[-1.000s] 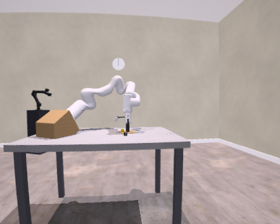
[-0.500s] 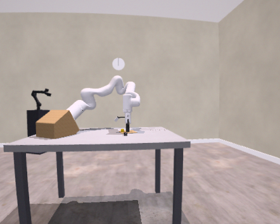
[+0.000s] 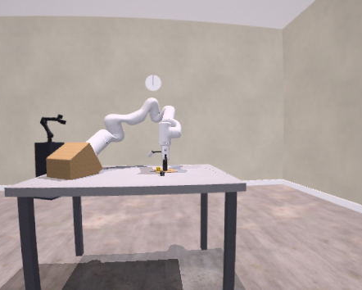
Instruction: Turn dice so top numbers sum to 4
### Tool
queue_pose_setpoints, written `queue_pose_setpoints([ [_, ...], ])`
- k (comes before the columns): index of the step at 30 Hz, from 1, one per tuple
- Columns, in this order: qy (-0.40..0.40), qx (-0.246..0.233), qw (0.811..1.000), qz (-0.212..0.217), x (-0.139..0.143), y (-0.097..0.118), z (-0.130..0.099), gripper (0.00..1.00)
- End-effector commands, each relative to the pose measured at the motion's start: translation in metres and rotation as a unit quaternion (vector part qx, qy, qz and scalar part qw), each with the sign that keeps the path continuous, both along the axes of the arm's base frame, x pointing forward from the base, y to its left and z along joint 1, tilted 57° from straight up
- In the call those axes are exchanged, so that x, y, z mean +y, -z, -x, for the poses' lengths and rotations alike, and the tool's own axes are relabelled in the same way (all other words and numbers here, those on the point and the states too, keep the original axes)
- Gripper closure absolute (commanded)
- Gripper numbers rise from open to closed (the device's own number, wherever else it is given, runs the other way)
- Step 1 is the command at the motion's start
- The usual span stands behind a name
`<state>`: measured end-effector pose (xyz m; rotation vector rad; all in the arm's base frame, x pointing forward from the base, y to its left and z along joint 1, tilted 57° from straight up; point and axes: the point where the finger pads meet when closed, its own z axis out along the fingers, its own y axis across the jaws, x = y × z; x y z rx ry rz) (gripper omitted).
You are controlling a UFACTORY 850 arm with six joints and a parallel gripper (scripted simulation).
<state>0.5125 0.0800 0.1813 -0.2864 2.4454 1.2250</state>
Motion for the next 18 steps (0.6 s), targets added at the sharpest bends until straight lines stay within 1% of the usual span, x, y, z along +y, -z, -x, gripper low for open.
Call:
queue_pose_setpoints([
  [1, 0.0, 0.0, 1.0, 0.0, -0.0005, -0.0003, -0.0004, 0.79],
  [11, 0.0, 0.0, 1.0, 0.0, -0.0005, -0.0003, -0.0004, 0.79],
  [12, 0.0, 0.0, 1.0, 0.0, -0.0005, -0.0003, -0.0004, 0.75],
  [14, 0.0, 0.0, 1.0, 0.0, -0.0005, -0.0003, -0.0004, 0.75],
  [15, 0.0, 0.0, 1.0, 0.0, -0.0005, -0.0003, -0.0004, 0.71],
  [17, 0.0, 0.0, 1.0, 0.0, -0.0005, -0.0003, -0.0004, 0.71],
  [18, 0.0, 0.0, 1.0, 0.0, -0.0005, -0.0003, -0.0004, 0.67],
])
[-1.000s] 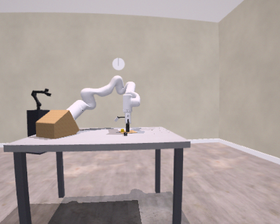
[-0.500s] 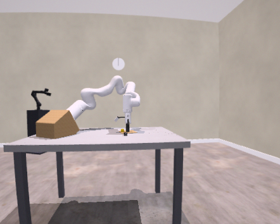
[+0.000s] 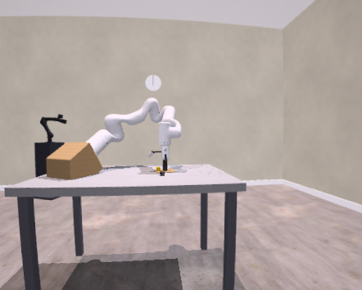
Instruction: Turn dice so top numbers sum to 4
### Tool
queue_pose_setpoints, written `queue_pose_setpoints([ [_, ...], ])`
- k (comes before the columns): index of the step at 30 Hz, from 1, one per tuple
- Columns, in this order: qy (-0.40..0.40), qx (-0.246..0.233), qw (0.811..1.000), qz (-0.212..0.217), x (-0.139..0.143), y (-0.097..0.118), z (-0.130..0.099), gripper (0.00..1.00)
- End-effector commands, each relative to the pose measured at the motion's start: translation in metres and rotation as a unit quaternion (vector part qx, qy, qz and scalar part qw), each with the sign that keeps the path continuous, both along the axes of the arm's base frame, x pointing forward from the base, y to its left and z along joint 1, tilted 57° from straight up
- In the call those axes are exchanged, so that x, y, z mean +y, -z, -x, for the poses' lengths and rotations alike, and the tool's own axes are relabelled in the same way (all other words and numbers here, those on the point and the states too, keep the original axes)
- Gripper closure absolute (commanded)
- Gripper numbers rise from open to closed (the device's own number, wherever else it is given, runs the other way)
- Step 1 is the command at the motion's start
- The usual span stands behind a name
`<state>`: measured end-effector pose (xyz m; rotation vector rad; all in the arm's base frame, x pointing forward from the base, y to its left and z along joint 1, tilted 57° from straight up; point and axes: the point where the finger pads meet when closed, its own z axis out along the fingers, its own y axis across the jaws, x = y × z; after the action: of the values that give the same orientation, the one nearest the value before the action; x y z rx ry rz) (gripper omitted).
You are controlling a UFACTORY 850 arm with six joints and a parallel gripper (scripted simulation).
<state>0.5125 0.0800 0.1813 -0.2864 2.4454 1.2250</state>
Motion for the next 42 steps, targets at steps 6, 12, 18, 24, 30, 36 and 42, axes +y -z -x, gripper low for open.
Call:
queue_pose_setpoints([
  [6, 0.0, 0.0, 1.0, 0.0, 0.0, 0.0, 0.0, 0.63],
  [12, 0.0, 0.0, 1.0, 0.0, 0.0, 0.0, 0.0, 0.58],
  [18, 0.0, 0.0, 1.0, 0.0, -0.001, 0.0, 0.0, 0.58],
  [24, 0.0, 0.0, 1.0, 0.0, -0.005, -0.003, 0.001, 0.58],
  [30, 0.0, 0.0, 1.0, 0.0, -0.023, -0.016, 0.007, 0.58],
  [36, 0.0, 0.0, 1.0, 0.0, -0.049, -0.033, 0.015, 0.58],
  [42, 0.0, 0.0, 1.0, 0.0, -0.064, -0.043, 0.019, 0.58],
])
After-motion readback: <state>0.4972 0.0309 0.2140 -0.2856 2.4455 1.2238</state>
